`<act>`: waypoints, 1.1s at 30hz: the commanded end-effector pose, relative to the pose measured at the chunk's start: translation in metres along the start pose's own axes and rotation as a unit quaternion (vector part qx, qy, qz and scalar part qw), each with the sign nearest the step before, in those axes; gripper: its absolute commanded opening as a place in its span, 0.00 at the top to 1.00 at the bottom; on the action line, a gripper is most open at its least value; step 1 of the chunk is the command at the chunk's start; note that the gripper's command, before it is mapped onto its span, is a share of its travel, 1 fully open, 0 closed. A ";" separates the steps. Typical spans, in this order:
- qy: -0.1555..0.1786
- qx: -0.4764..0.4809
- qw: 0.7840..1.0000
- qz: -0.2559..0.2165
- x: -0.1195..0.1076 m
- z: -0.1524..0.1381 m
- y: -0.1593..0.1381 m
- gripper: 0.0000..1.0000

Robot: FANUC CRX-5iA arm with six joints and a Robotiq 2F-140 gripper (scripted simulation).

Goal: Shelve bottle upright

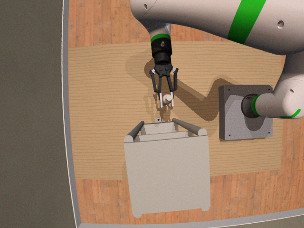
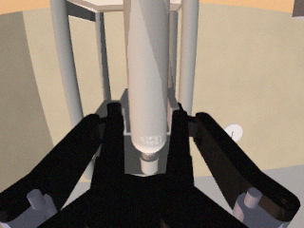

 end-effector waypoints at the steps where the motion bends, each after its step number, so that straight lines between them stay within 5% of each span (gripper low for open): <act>1: 0.000 0.000 1.000 0.000 0.008 0.000 0.000 1.00; 33: 0.000 0.000 1.000 0.000 0.027 -0.005 0.000 1.00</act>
Point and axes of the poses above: the point where the finger pads meet when closed, its own x axis out along the fingers, its own z axis across the jaws, y = z × x, the point moved 7 cm from there along -x, back along the fingers, and after that the axes turned 3 degrees about -x, right-handed, at the moved point
